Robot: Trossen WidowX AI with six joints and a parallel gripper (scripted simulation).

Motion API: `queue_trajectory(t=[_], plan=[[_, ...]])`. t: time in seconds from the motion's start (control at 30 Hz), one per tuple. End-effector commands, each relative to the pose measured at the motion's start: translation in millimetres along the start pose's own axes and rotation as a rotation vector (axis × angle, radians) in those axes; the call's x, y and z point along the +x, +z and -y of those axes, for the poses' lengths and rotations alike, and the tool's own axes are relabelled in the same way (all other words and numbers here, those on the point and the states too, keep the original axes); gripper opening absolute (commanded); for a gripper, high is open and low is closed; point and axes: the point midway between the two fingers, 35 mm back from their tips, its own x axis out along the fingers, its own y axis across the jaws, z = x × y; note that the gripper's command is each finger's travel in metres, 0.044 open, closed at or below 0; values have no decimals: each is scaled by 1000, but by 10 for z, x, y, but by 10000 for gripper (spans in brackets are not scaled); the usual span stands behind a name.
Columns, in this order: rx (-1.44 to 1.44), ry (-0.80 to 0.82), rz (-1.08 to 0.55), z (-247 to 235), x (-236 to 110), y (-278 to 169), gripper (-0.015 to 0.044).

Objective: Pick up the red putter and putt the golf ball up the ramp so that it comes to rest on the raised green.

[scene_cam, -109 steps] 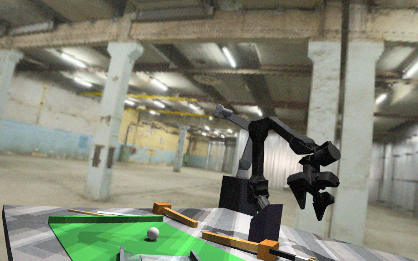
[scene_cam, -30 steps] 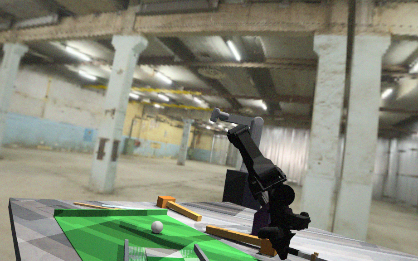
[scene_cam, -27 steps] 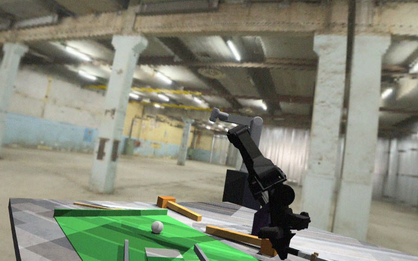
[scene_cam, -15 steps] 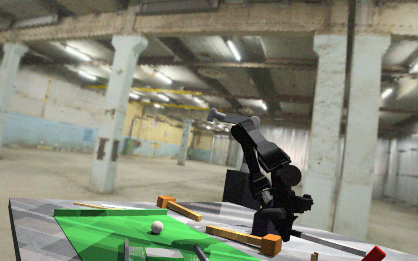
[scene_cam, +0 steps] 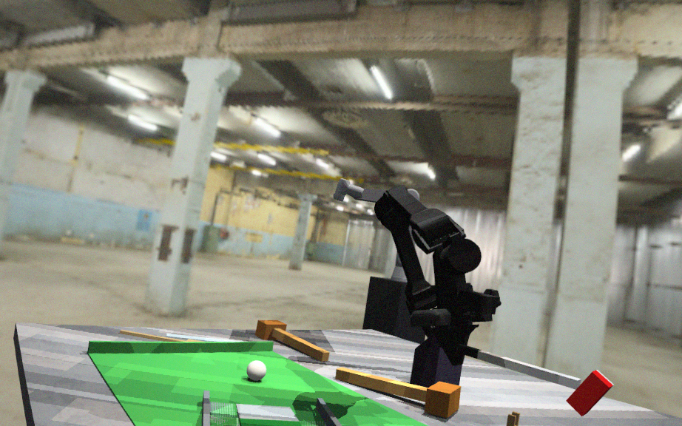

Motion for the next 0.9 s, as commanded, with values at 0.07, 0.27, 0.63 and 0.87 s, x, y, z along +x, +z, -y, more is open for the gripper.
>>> queue_trajectory(t=[0.07,0.27,0.63,0.87], plan=[[232,-9,-1,144,-264,-329,0],[442,-14,-11,224,-464,-668,0],[856,-23,-34,280,-808,-1342,0],[1117,-36,-48,246,-996,-1778,0]])
